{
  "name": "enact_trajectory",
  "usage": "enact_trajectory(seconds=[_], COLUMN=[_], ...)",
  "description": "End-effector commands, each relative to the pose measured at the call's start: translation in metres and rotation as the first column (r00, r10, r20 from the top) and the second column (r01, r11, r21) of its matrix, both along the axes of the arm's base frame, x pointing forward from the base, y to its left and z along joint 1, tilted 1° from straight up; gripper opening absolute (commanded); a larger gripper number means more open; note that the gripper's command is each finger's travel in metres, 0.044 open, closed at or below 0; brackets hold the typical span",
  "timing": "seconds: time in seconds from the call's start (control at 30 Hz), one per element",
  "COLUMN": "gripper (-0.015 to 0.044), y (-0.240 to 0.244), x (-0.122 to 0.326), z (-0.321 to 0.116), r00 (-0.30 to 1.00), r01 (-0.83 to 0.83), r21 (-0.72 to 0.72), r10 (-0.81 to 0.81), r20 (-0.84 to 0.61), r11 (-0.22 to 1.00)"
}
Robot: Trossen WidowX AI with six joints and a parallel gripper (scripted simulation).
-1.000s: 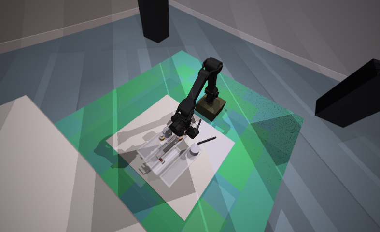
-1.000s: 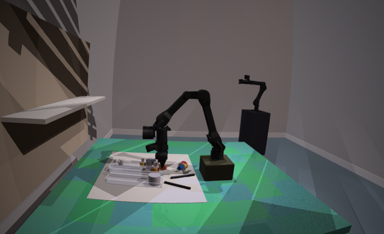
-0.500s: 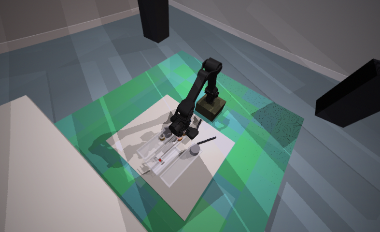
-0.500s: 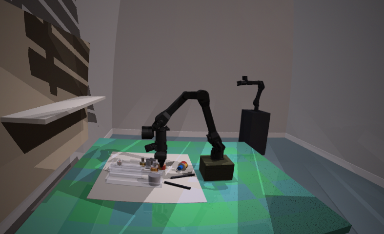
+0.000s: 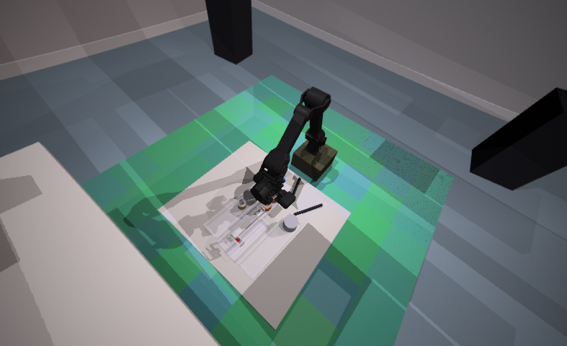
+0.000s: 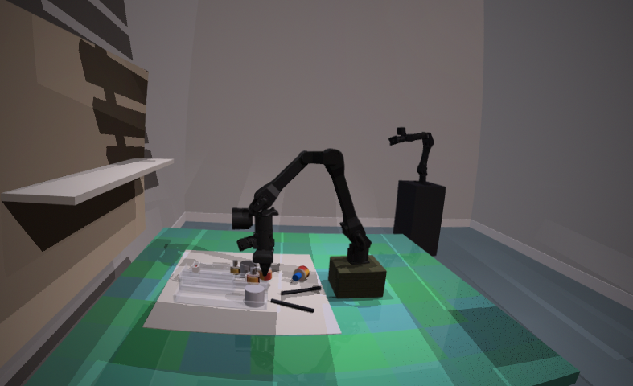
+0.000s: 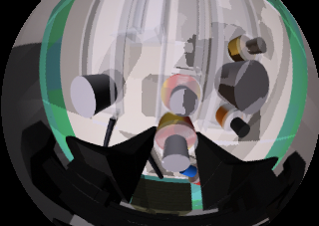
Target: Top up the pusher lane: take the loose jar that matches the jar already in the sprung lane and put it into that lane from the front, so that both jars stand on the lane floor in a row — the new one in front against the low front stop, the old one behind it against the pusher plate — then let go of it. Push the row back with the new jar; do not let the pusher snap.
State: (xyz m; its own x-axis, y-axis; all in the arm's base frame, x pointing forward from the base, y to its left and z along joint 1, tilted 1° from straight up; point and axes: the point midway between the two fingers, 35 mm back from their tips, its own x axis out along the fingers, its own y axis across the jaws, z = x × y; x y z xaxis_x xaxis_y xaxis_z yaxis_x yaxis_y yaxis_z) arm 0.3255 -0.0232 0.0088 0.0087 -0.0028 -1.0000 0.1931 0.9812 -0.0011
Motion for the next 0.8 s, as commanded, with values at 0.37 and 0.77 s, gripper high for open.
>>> enact_trajectory(seconds=[0.37,0.77], gripper=[0.0000,0.0000], y=[-0.0029,-0.0037], x=[0.0175,0.0212], z=[0.0076,0.0088], r00=[0.999,0.999], r01=[-0.002,-0.002], r21=[-0.006,-0.006], r10=[0.002,0.002], r20=[0.041,0.041], r11=[1.000,1.000])
